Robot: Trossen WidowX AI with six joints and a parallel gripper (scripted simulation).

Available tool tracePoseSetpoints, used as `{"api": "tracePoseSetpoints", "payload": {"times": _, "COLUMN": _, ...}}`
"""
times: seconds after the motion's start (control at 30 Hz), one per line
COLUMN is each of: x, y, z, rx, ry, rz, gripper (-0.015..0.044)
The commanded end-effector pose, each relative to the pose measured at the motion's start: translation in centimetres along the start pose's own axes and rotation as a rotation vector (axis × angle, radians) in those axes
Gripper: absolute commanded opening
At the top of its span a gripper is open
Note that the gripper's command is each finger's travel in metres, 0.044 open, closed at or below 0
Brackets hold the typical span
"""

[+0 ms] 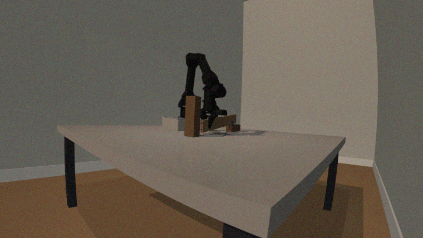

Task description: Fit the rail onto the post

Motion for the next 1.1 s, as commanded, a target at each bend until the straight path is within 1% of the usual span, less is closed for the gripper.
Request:
{"api": "tracePoseSetpoints", "payload": {"times": 0.0, "x": 0.0, "y": 0.6, "z": -0.1, "rx": 0.01, "ry": -0.001, "rz": -0.005, "gripper": 0.0}}
{"api": "tracePoseSetpoints", "payload": {"times": 1.07, "x": 0.0, "y": 2.2, "z": -0.2, "rx": 0.011, "ry": -0.001, "rz": -0.005, "gripper": 0.0}}
Point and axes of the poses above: the point midway between the two fingers, 35 mm back from their tips, its own y axis back along the fingers, its own z axis across the jaws, x = y × z, the point moved 10 cm from there along y, back along the fingers, and after that the axes turned 7 degrees about -y, right-handed, at the moved point
